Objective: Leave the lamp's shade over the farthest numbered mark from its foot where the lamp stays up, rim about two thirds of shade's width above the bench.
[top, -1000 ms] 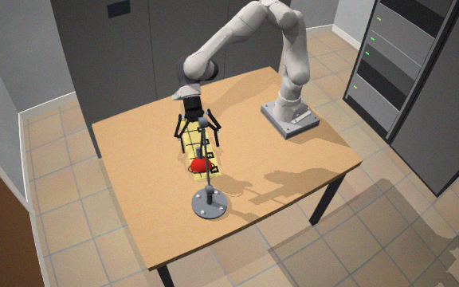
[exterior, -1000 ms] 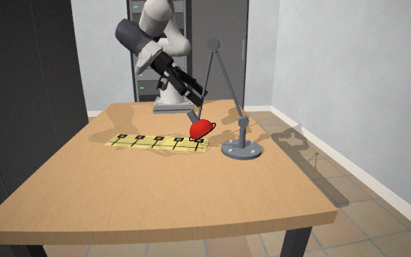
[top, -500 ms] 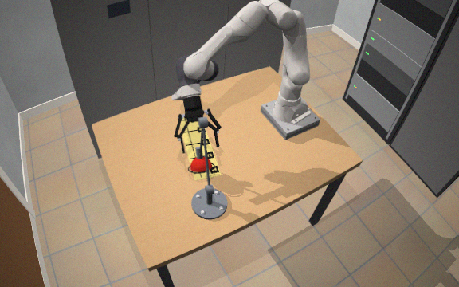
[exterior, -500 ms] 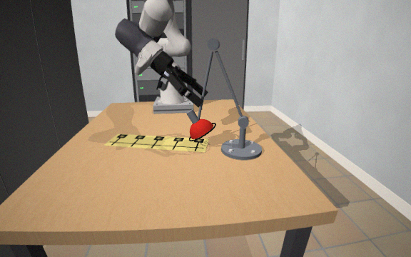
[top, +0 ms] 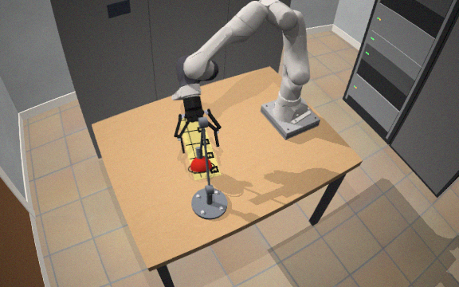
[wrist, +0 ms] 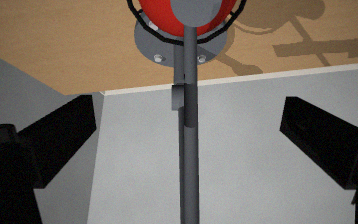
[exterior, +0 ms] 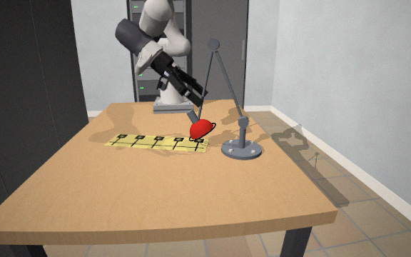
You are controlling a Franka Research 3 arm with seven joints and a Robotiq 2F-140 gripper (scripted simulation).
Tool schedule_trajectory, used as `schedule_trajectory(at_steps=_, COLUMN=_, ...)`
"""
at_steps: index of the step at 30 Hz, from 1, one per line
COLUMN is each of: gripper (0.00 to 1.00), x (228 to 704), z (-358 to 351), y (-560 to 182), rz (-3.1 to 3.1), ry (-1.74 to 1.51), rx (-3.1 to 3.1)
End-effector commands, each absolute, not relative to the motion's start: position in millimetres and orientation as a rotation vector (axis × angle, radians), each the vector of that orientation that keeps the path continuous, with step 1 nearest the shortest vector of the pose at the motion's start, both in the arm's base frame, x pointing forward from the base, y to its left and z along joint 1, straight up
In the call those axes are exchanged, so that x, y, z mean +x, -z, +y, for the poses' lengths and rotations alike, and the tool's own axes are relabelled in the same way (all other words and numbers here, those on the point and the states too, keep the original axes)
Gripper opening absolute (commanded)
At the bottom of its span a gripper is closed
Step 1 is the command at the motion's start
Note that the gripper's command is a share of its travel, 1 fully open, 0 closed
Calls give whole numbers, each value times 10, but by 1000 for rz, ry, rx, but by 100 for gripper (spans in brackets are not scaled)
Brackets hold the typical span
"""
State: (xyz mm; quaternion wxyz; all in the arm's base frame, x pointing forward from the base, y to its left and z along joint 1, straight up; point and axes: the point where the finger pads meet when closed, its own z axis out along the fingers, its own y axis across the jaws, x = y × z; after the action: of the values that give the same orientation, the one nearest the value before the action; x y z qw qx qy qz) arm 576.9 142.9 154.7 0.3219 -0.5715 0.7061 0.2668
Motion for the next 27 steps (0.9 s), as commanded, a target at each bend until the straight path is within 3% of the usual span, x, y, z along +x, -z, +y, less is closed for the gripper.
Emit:
schedule_trajectory(at_steps=1, gripper=100, x=5770, z=1429, y=-1548, rz=1854, ry=-700, rx=-1501)
schedule_trajectory(at_steps=27, gripper=100, x=5632, z=692, y=-2183, rz=1854, ry=-683, rx=-1498)
